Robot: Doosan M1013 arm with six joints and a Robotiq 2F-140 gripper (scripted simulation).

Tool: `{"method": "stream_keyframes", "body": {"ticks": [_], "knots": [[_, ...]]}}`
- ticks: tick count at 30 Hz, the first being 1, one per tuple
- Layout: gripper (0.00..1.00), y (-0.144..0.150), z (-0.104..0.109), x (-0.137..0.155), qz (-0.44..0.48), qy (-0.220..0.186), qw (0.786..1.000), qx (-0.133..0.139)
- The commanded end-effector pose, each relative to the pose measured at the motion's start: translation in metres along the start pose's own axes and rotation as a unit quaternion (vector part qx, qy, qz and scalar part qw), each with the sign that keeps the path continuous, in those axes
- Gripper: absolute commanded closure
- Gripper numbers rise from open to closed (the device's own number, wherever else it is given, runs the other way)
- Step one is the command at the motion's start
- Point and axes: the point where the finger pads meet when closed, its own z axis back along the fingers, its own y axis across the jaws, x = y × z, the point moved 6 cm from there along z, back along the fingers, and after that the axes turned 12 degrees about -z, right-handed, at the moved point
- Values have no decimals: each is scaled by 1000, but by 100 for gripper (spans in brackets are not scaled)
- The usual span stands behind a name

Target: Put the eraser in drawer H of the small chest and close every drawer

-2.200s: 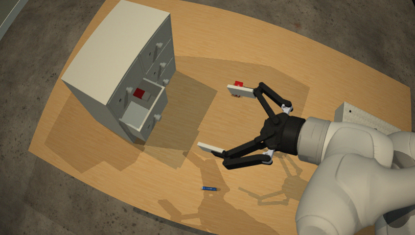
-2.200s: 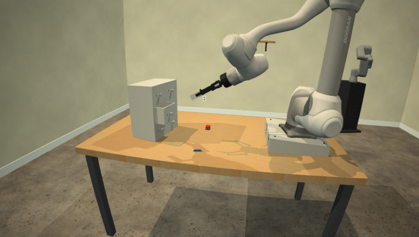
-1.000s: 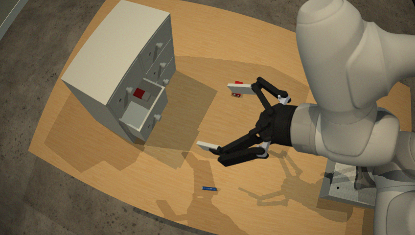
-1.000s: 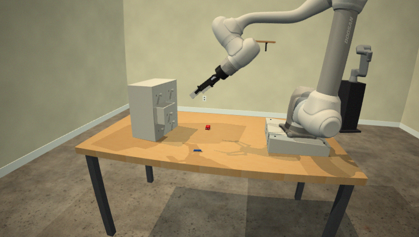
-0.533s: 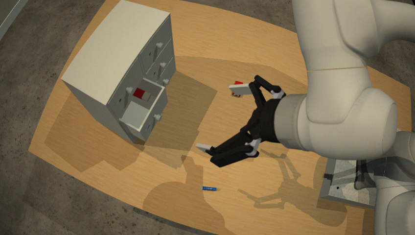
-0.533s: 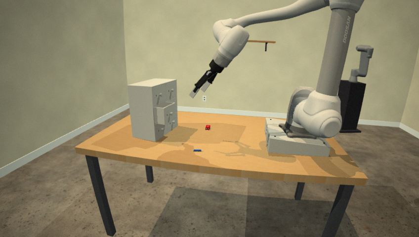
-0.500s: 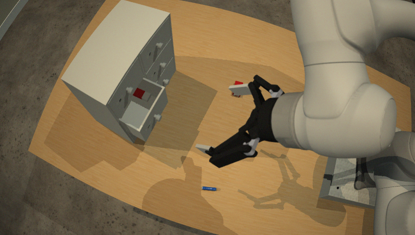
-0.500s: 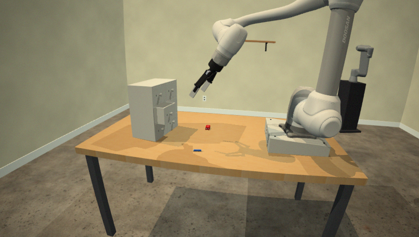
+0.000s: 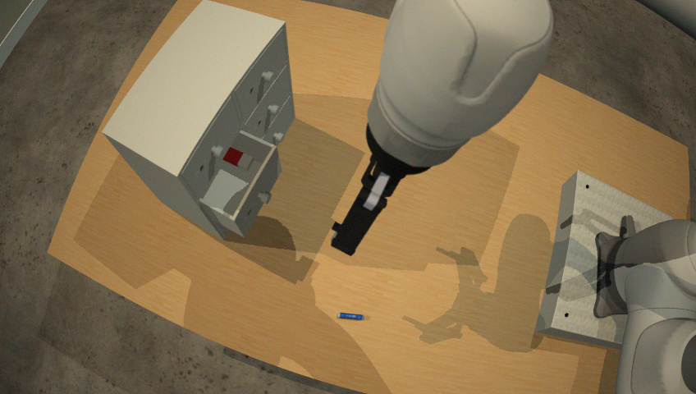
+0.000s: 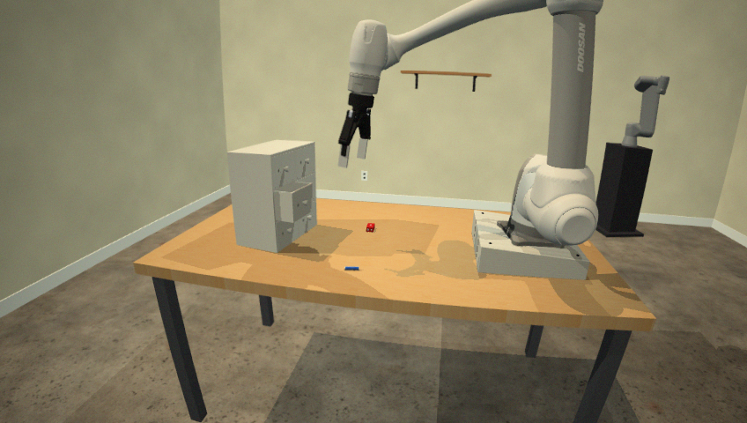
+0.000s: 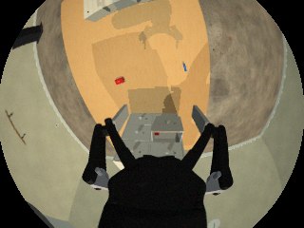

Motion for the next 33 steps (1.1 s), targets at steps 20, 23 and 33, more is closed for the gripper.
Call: {"method": "stream_keyframes", "body": {"ticks": [20,23,33], "knots": [[0,1,3,9,0,70,997,-15],[0,1,3,9,0,70,997,-15],[0,1,3,9,0,70,997,-15]]}}
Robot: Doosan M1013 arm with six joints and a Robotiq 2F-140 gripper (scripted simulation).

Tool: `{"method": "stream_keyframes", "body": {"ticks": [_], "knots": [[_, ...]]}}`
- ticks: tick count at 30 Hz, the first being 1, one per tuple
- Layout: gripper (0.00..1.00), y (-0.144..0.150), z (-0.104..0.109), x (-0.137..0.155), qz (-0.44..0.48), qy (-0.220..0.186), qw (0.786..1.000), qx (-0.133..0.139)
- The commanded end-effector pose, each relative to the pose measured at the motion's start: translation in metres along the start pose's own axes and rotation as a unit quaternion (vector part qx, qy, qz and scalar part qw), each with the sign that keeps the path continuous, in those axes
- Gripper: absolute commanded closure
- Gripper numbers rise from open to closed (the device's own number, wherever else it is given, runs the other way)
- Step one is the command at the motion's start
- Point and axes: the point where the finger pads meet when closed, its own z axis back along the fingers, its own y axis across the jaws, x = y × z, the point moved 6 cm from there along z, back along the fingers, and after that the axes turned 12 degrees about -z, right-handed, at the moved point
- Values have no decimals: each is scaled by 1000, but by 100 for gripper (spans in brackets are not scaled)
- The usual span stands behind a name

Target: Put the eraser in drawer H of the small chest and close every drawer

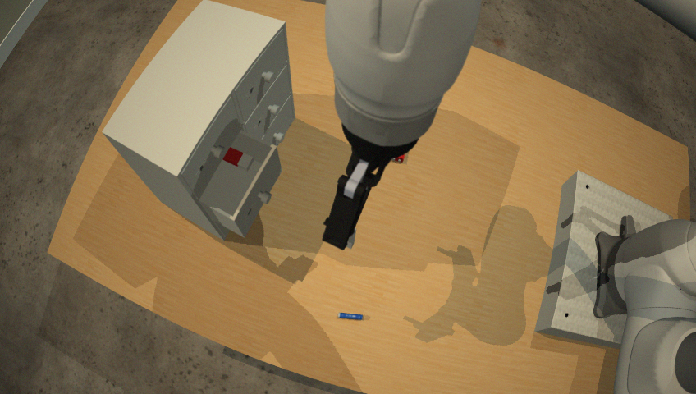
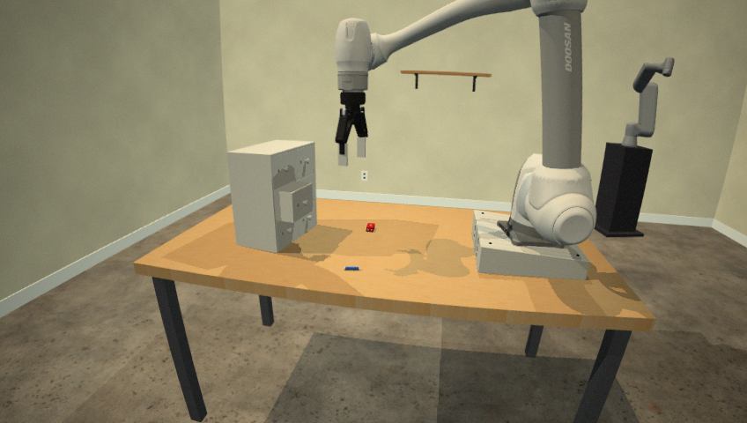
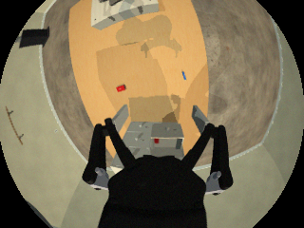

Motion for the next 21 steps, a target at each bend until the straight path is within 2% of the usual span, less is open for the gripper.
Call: {"method": "stream_keyframes", "body": {"ticks": [1,9,14,17,21], "knots": [[0,0,0,0,0,0,1000,0],[0,0,0,-2,27,0,1000,0],[0,1,-1,-7,115,0,993,0],[0,2,-2,-12,203,0,979,0],[0,4,-4,-22,330,0,944,-1]]}}
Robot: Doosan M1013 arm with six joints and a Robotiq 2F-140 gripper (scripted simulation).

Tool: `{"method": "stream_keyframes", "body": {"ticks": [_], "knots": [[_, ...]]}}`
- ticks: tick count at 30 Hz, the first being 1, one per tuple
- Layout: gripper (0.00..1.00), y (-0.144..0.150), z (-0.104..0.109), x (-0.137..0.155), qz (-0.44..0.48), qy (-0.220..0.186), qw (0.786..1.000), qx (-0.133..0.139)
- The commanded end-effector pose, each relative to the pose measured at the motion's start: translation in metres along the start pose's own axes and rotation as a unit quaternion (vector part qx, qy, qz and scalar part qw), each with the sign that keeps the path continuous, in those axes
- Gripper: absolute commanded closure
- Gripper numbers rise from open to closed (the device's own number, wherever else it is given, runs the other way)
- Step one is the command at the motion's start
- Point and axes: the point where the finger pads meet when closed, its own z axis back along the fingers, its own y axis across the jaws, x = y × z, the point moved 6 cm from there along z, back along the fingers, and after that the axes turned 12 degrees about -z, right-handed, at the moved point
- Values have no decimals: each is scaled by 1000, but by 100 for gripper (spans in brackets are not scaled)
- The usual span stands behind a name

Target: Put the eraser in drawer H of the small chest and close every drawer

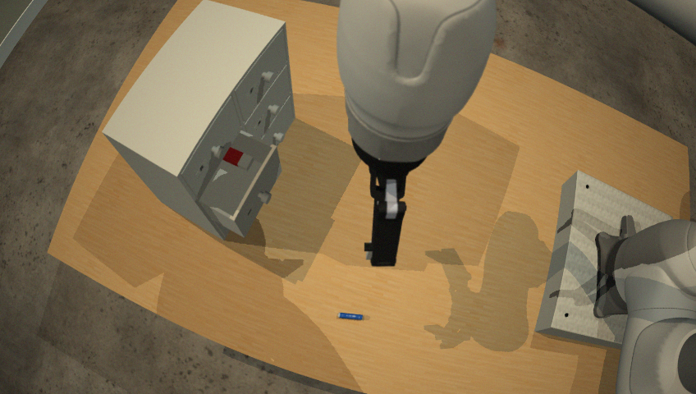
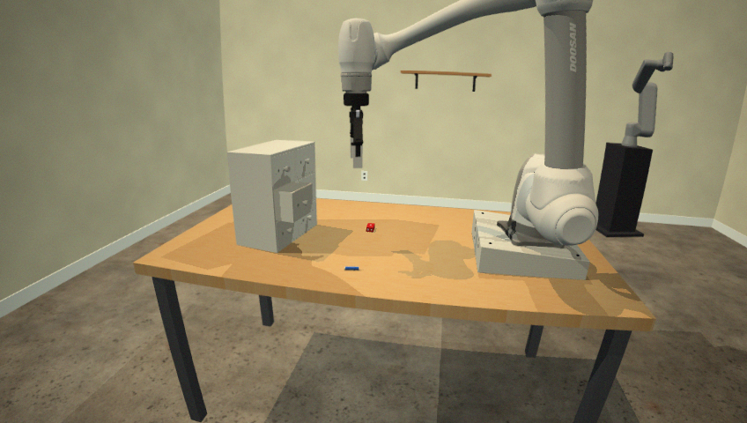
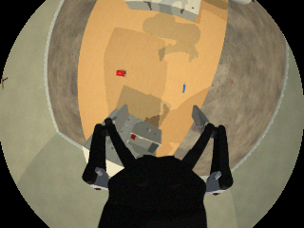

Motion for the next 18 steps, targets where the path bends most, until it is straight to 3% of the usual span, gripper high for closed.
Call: {"method": "stream_keyframes", "body": {"ticks": [1,3,5,6,12,18], "knots": [[0,5,-2,-9,139,-1,990,5],[0,9,-3,-14,196,-1,981,4],[0,9,-3,-14,196,-1,981,4],[0,10,-4,-16,277,-2,961,4],[0,21,-8,-33,426,-1,905,-3],[0,31,-12,-49,577,1,817,-9]]}}
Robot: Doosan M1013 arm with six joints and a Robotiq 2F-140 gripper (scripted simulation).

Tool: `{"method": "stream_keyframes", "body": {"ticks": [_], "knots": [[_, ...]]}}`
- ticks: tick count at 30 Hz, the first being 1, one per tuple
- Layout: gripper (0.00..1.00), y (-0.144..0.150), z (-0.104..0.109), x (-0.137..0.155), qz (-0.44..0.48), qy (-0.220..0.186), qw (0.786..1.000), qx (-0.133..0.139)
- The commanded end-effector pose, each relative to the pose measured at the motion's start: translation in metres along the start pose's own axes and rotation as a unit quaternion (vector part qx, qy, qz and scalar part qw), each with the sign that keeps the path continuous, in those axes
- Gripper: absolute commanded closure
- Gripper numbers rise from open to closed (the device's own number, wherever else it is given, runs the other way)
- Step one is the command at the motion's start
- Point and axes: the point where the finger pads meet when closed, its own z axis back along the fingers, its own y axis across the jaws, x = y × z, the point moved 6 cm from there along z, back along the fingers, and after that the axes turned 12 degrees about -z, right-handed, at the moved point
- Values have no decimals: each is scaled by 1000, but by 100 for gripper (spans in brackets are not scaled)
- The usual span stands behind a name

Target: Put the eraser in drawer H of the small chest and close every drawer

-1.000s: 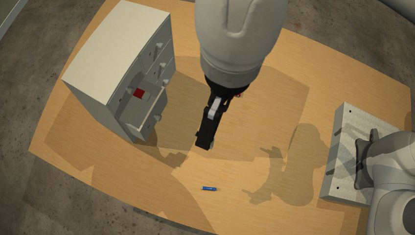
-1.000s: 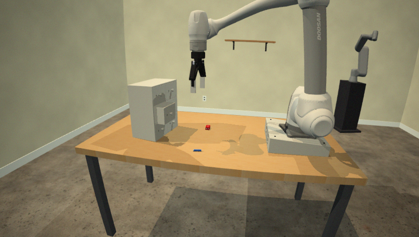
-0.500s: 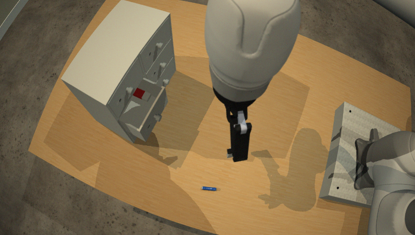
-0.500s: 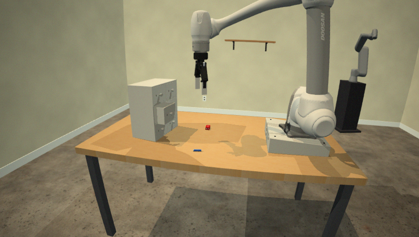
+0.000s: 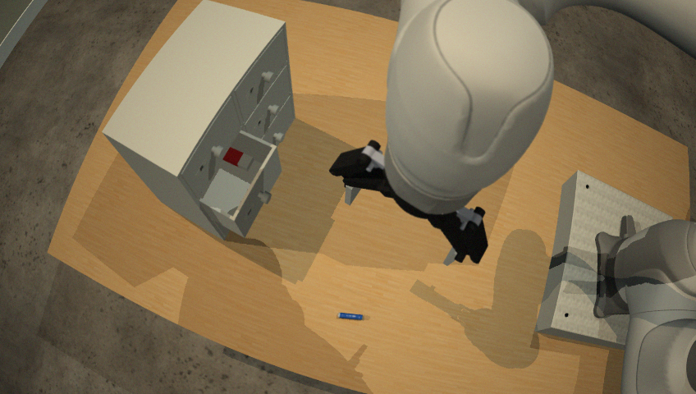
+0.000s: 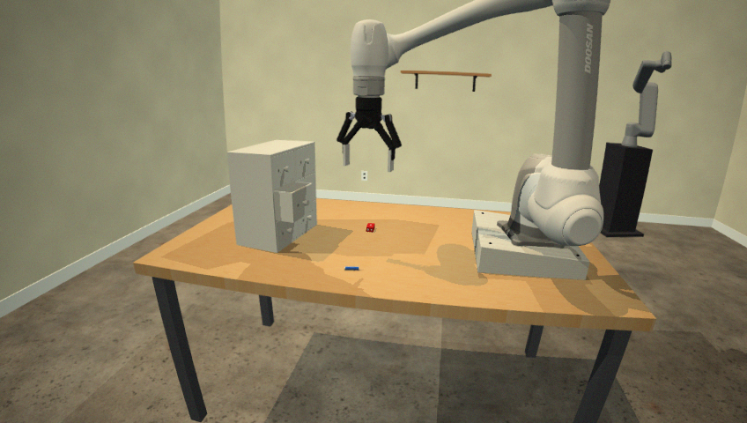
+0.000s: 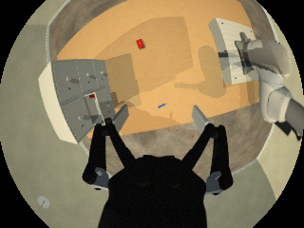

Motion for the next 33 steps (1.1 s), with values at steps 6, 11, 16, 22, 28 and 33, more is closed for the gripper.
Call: {"method": "stream_keyframes", "body": {"ticks": [6,11,16,22,28,33], "knots": [[0,21,-4,-1,271,-4,963,-2],[0,30,-6,-2,400,-2,916,-6],[0,35,-7,-2,527,-1,850,-7],[0,35,-8,-3,660,-6,751,-7],[0,33,-8,-4,753,-21,657,-6],[0,33,-11,-4,753,-12,658,-22]]}}
